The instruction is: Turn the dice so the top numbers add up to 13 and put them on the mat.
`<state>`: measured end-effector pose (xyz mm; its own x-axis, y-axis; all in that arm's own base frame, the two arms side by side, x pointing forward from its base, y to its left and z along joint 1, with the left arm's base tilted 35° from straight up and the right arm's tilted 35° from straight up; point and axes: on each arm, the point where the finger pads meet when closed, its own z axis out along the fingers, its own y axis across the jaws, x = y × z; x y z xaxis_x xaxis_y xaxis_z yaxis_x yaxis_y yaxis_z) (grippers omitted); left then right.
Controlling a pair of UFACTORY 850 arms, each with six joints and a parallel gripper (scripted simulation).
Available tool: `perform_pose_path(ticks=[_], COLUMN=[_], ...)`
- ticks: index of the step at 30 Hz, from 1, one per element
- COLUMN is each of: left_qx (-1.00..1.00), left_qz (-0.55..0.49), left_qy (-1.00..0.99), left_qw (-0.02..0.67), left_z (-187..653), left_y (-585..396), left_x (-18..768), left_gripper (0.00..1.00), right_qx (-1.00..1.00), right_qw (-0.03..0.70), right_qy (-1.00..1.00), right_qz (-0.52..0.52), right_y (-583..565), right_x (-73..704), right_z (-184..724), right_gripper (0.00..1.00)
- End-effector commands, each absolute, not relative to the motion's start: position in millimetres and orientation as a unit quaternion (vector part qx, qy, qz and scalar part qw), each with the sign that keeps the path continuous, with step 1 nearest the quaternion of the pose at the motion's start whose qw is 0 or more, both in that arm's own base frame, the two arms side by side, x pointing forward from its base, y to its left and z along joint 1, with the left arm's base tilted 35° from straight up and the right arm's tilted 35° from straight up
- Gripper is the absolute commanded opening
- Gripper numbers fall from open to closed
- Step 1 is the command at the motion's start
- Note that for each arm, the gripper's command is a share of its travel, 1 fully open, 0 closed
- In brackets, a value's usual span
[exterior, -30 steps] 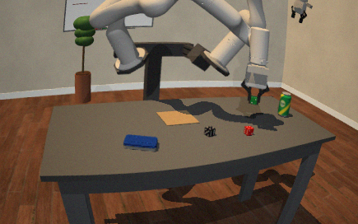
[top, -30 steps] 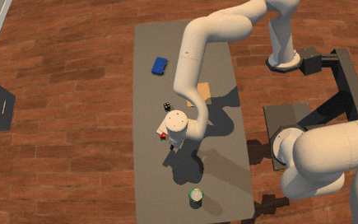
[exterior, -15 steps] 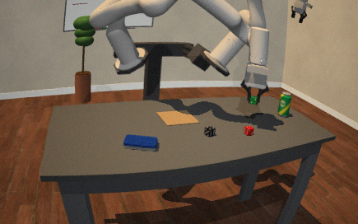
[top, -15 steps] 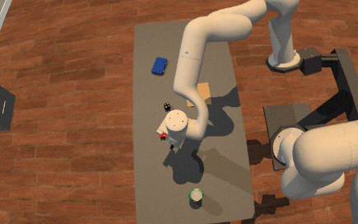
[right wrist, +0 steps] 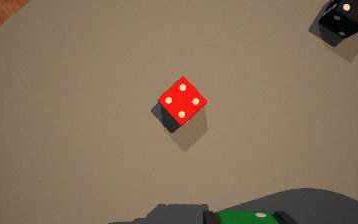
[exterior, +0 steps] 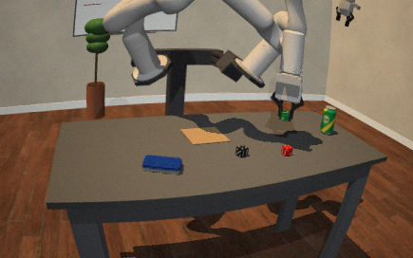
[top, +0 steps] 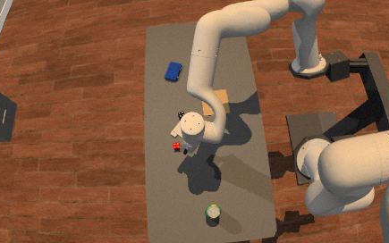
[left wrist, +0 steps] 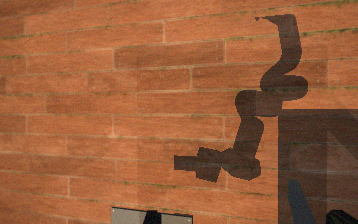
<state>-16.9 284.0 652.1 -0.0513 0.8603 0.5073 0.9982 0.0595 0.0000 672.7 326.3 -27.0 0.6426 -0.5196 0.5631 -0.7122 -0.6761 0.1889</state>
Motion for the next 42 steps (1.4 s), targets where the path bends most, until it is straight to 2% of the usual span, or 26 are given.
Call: perform_pose_path(ticks=[1, 13, 26, 42], left_qx=[-0.661, -0.661, -0.661, -0.661], left_qz=[-0.181, -0.181, -0.181, -0.181], left_qy=[-0.702, -0.702, -0.702, -0.702], left_qw=[0.192, 0.192, 0.192, 0.192], left_z=[653, 653, 653, 653], left_y=[284, 284, 284, 284], left_x=[-17, -17, -17, -17], left_gripper=[1.0, 1.0, 1.0, 1.0], right_qx=[0.874, 0.832, 0.774, 0.737], right_qw=[0.195, 0.173, 0.134, 0.113], right_qy=[-0.368, -0.446, -0.546, -0.605], right_qz=[0.251, 0.281, 0.291, 0.279], right_y=[312, 247, 154, 100], right_x=[670, 640, 555, 481], right_z=[-18, 12, 44, 57], right_gripper=[0.28, 0.28, 0.28, 0.28])
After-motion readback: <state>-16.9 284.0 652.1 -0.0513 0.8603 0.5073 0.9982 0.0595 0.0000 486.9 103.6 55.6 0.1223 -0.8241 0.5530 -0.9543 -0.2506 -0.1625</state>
